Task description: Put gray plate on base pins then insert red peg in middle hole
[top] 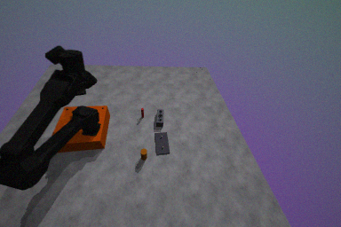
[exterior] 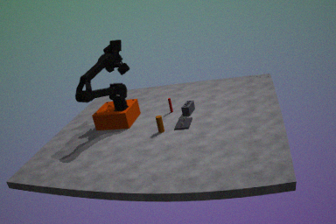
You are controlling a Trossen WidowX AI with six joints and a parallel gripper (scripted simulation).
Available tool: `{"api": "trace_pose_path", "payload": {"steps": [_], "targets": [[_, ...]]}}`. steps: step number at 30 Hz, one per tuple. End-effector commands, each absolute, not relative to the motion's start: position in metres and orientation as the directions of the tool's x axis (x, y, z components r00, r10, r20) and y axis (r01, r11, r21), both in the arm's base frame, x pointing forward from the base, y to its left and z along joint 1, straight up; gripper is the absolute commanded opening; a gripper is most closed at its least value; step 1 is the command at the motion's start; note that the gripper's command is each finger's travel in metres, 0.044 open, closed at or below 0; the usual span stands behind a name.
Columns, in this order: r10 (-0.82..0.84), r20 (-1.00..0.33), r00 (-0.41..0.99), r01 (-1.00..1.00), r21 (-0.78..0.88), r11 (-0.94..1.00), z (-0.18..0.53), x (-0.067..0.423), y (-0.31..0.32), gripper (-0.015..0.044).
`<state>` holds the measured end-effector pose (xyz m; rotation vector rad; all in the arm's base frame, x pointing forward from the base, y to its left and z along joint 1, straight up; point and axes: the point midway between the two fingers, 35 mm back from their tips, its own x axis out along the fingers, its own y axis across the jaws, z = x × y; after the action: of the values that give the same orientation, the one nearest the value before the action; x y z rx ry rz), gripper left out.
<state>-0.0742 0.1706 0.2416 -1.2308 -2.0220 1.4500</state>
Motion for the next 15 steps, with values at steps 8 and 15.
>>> {"api": "trace_pose_path", "payload": {"steps": [8,15], "targets": [[0.873,-0.363,-0.326,0.263,-0.922,-0.286,0.243,-0.021,0.209,0.0440],[0.802,-0.593,-0.062,-0.124,-0.793,-0.596,0.230,0.063,0.240,0.0440]]}}
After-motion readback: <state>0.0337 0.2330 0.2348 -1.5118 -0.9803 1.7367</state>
